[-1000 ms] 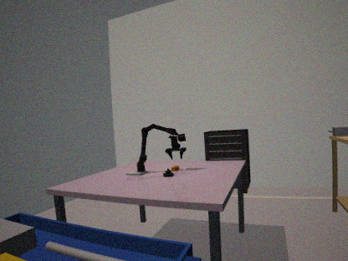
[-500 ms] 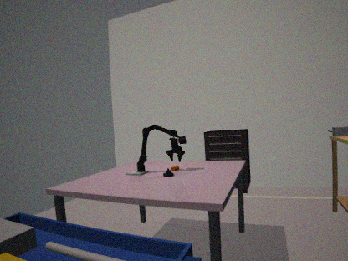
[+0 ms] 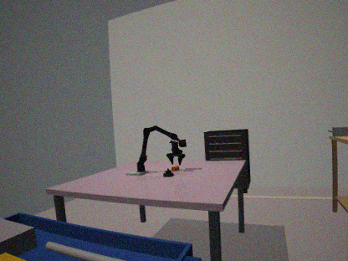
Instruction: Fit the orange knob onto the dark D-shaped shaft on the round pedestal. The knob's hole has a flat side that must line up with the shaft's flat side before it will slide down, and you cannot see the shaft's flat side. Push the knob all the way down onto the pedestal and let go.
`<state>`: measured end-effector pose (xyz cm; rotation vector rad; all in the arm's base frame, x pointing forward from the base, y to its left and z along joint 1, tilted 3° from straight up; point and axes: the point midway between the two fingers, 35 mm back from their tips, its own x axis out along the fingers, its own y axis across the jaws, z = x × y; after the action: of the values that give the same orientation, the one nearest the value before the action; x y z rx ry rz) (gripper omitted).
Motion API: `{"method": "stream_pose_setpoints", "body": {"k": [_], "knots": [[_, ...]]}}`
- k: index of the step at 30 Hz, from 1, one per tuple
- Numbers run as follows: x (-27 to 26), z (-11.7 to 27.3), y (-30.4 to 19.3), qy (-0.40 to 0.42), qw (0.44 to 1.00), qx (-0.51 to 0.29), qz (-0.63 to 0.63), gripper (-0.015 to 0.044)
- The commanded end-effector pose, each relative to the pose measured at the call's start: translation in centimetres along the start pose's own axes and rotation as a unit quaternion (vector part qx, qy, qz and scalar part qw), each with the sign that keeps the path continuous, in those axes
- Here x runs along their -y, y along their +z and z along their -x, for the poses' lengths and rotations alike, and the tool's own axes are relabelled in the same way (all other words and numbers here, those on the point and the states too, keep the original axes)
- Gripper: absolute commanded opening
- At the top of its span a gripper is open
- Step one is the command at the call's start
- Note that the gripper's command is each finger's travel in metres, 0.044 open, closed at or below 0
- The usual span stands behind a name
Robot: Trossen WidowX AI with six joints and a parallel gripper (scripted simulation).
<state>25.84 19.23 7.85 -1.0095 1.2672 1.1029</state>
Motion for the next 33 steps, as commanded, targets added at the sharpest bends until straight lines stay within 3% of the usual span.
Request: {"method": "stream_pose_setpoints", "body": {"k": [1, 22, 29, 33], "knots": [[0.0, -0.9, 0.0, 0.001, 1.0, -0.003, -0.002, 0.044], [0.1, -4.0, -0.1, 0.001, 1.0, -0.003, -0.002, 0.044], [0.1, -4.0, -0.1, 0.001, 1.0, -0.003, -0.002, 0.0256], [0.1, -4.0, -0.1, 0.001, 1.0, -0.003, -0.002, 0.024]]}}
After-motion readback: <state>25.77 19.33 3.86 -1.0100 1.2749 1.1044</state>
